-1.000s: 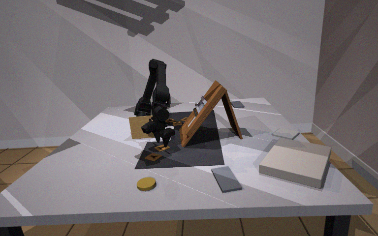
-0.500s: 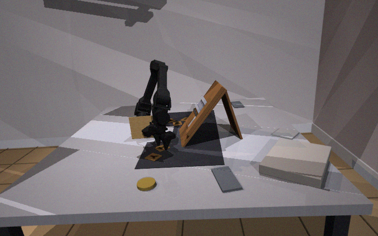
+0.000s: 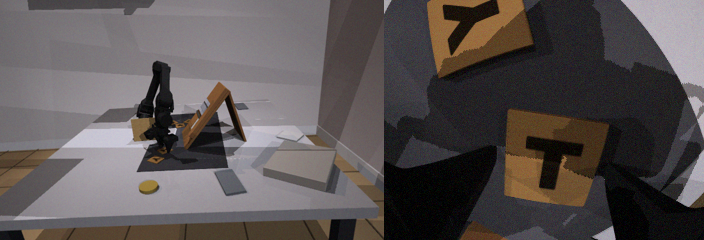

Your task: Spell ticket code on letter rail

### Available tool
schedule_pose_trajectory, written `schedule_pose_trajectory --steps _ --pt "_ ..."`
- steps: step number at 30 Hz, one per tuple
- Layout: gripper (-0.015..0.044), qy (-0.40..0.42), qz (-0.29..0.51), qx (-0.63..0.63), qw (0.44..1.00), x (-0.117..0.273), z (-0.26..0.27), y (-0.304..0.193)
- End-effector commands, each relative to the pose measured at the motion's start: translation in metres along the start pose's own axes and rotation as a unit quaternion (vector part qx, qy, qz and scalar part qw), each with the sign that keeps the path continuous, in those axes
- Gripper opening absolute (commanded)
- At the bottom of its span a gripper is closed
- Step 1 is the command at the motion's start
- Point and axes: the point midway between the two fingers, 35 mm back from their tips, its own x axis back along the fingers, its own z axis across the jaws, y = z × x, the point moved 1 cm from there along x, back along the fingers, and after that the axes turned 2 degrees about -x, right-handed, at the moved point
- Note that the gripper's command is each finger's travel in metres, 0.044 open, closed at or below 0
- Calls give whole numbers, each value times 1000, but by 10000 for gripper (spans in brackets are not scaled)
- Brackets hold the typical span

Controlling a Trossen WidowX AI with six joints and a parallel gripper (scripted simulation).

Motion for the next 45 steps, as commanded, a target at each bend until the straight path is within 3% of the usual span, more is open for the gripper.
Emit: schedule_pose_trajectory --steps 1,16,18,29,37,45 --pt "340 1 3 -3 1000 -1 0 -1" --pt "340 1 3 -3 1000 -1 0 -1" --pt "287 1 3 -3 1000 -1 0 -1" --pt "214 1 3 -3 1000 -1 0 -1" --pt "4 1 3 -3 1000 7 0 0" --pt "0 1 3 -3 1000 13 0 -1"
